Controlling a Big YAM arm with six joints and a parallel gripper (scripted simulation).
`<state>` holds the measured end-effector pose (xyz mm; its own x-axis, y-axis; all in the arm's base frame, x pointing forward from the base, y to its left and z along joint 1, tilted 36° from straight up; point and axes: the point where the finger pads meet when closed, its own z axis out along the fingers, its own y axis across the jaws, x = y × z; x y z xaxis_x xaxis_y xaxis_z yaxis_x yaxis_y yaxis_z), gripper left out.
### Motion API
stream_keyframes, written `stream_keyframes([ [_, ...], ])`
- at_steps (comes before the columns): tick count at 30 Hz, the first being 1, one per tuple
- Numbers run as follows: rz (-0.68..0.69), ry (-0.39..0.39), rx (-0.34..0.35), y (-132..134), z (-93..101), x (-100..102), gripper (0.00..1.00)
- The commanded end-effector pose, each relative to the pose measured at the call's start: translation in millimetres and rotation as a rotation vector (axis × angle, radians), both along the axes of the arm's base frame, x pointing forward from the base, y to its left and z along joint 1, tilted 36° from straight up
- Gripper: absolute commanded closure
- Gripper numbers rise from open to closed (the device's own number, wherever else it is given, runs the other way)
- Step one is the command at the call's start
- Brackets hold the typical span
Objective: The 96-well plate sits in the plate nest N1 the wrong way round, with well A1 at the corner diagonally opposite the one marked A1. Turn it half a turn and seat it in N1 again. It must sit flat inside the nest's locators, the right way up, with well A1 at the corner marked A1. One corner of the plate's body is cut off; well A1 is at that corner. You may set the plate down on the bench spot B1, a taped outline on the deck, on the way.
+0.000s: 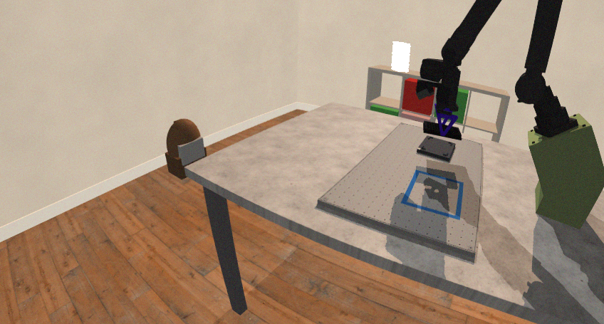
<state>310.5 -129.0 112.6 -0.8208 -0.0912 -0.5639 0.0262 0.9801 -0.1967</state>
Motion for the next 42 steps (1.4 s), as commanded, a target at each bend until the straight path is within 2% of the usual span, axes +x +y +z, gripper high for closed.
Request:
stream_keyframes([
  [1,0.014,-0.005,-0.027,-17.1,14.8,6.8,1.00],
  [22,0.013,-0.004,-0.031,-81.6,27.6,-1.0,1.00],
  [25,0.012,-0.004,-0.031,-84.6,28.2,-1.3,1.00],
  [28,0.025,0.009,-0.021,-76.5,19.9,-3.7,1.00],
  [39,-0.289,-0.058,0.200,-74.4,17.2,-7.5,1.00],
  [42,-0.316,-0.063,0.220,-74.1,16.8,-7.8,1.00],
])
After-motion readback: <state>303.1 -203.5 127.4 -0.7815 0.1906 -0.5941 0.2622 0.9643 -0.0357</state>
